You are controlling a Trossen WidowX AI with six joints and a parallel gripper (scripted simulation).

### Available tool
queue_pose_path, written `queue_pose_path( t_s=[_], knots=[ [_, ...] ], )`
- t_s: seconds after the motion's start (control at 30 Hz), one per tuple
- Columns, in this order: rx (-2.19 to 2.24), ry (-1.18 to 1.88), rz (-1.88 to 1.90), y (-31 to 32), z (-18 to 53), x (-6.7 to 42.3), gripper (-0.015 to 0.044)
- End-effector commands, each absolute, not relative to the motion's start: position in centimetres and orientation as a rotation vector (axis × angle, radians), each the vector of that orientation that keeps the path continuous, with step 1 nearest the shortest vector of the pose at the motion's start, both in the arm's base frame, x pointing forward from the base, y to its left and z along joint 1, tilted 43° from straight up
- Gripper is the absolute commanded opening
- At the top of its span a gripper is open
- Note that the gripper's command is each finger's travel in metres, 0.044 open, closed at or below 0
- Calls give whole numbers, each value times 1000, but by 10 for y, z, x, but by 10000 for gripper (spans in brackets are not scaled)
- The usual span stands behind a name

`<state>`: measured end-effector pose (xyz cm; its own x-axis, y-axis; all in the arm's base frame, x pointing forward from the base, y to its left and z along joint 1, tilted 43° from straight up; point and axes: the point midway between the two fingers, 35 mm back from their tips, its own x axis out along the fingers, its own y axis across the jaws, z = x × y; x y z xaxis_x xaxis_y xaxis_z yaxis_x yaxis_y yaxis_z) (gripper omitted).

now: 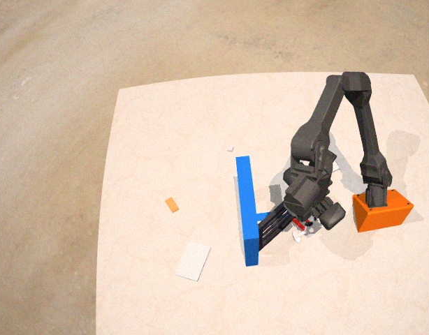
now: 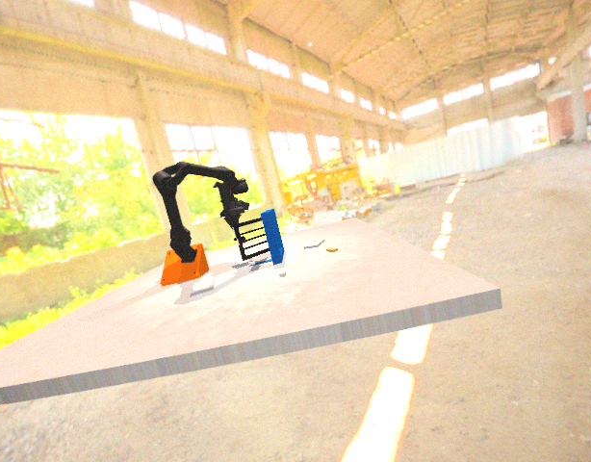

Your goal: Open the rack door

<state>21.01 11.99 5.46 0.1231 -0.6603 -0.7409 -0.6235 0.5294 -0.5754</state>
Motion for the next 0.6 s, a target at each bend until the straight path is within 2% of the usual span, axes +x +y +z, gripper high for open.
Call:
queue_pose_path(
  t_s=[0.0,0.57],
  knots=[
    [-1073,1535,-102,124,50,208,24],
    [-864,1475,-293,150,24,195,24]
  ],
)
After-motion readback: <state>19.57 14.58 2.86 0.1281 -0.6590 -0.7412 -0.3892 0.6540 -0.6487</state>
